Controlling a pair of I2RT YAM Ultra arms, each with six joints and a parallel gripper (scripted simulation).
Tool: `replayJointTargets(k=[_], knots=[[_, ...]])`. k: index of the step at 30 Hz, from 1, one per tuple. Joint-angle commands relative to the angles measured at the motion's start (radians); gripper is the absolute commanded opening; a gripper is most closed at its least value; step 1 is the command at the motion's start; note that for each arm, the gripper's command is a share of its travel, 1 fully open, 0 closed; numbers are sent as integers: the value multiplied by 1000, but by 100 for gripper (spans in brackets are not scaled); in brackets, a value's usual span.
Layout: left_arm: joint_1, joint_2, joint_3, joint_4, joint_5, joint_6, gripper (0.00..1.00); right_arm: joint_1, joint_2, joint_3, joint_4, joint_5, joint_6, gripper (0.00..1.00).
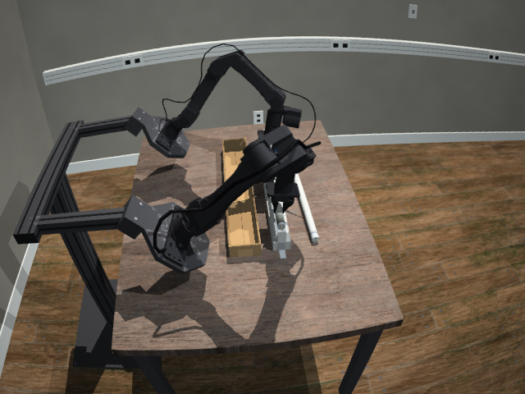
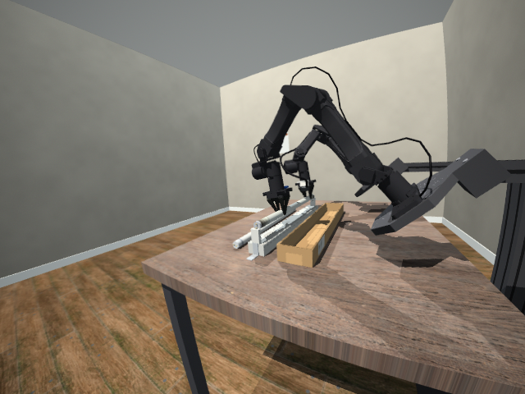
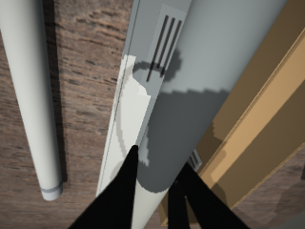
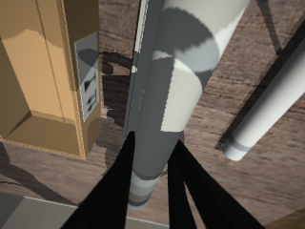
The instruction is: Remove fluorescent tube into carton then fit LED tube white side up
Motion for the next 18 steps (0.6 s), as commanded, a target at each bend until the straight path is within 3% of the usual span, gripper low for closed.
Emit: replayJointTargets(k=[1,18], knots=[[-17,-42,35,-29,5,-5,11,31,-36,38,-35,-7,14,11],[-26,-66,56,-64,5,-9,11,58,-56,64,-80,-3,37,11]])
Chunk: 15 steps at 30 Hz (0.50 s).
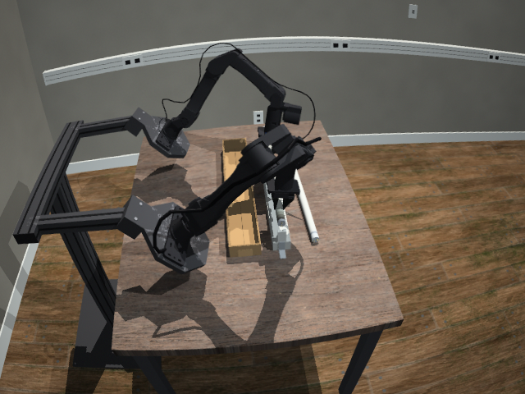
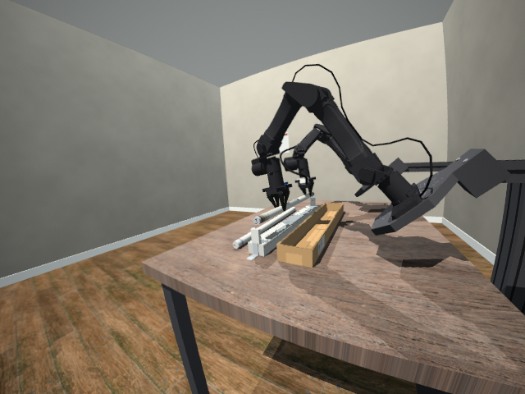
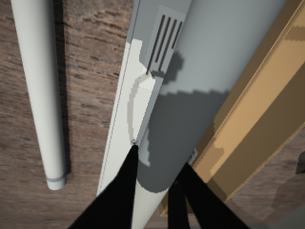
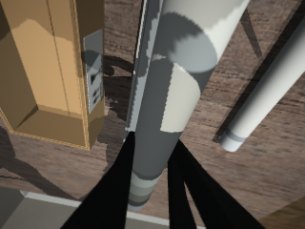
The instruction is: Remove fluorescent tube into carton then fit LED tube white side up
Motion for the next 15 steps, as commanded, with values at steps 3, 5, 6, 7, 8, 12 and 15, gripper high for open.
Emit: replayJointTargets(k=[3,5,6,7,8,12,15], knots=[[-19,-41,35,7,10,1,11,30,-34,41,9,-13,-8,11],[-19,-42,34,11,10,-4,11,30,-36,40,15,-13,-9,11],[-20,-42,34,13,10,-6,11,30,-34,31,17,-13,-9,11],[-20,-41,24,15,10,-7,11,30,-33,8,20,-13,-10,11],[-20,-43,25,12,10,-2,11,30,-35,9,16,-13,-7,11],[-21,-42,-25,18,9,-10,11,28,-34,-34,25,-13,-11,11],[-20,-44,-2,20,8,2,11,27,-35,-14,27,-13,-12,11]])
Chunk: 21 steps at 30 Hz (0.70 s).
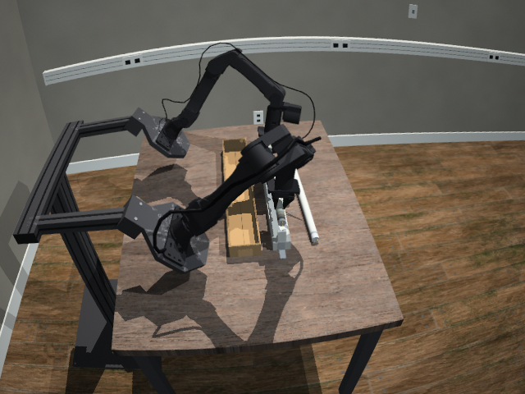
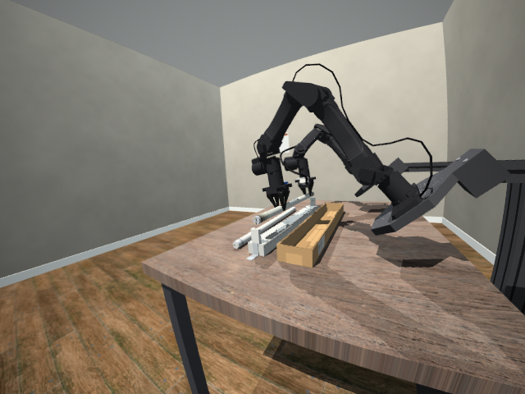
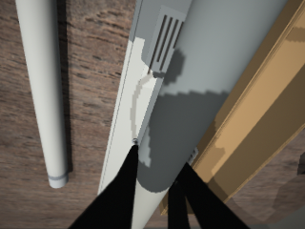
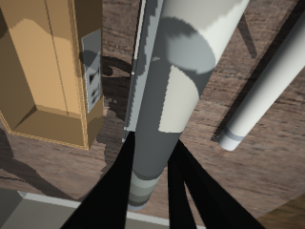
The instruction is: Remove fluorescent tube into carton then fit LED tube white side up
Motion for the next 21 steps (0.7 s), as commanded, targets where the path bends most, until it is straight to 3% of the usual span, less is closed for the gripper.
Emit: replayJointTargets(k=[1,5,6,9,21], knots=[[-20,-36,-22,17,13,1,11,24,-29,-35,23,-18,-10,11],[-20,-39,25,16,15,7,11,25,-21,30,19,-18,-8,11],[-20,12,29,19,13,-3,11,24,-35,36,-7,-21,-13,11],[-21,-37,-21,19,13,-9,11,26,-33,-22,21,-18,6,11],[-28,-67,-72,37,-8,-21,11,43,-45,-64,34,2,28,11]])
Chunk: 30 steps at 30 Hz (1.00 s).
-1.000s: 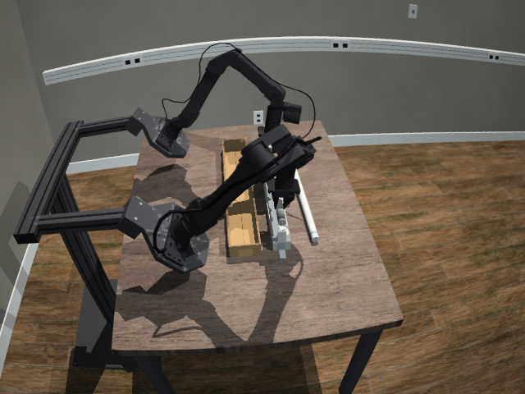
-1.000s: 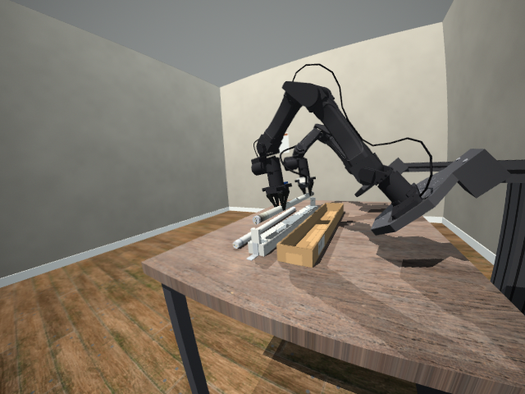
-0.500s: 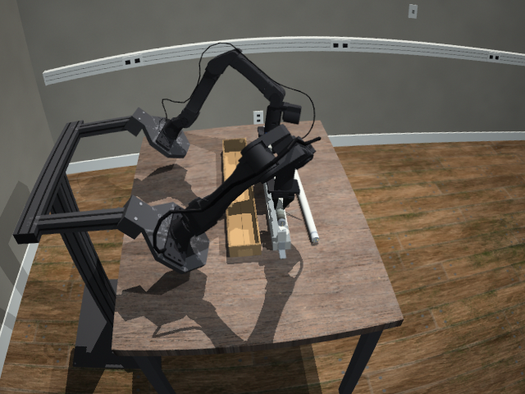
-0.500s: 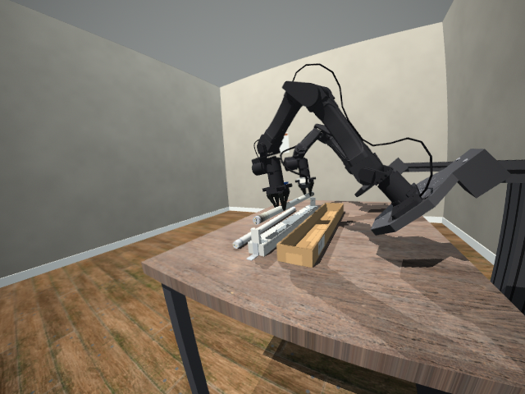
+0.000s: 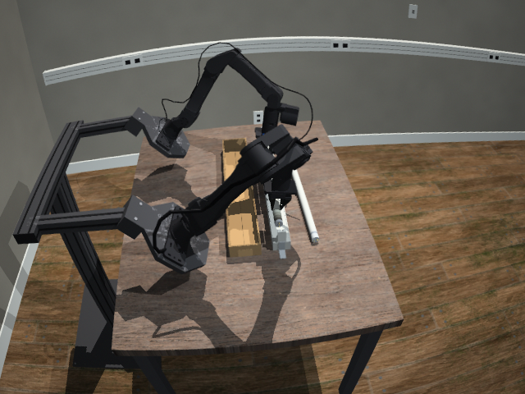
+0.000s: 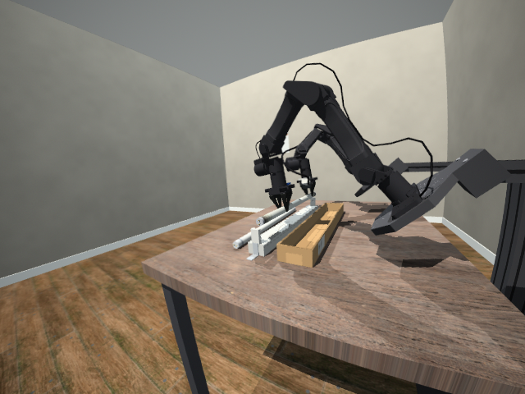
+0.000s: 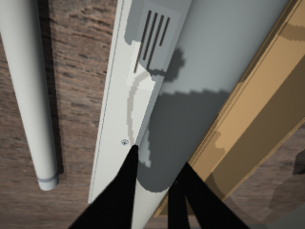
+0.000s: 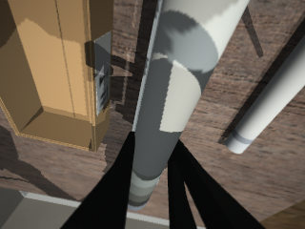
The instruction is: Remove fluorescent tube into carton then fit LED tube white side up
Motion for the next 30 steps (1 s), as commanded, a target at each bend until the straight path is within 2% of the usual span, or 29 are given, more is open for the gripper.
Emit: replayJointTargets(k=[1,8,22,25,30], knots=[[-20,-51,-25,17,-3,-11,11,34,-37,-30,21,1,17,11],[-29,-76,-51,19,4,-2,11,49,-51,-41,17,-8,21,11],[-84,-200,-257,91,-41,-73,11,134,-105,-205,71,35,129,11],[-85,-199,-247,76,-31,-56,11,135,-105,-191,56,15,109,11],[-97,-219,-292,97,-42,-77,11,151,-111,-231,76,20,139,11]])
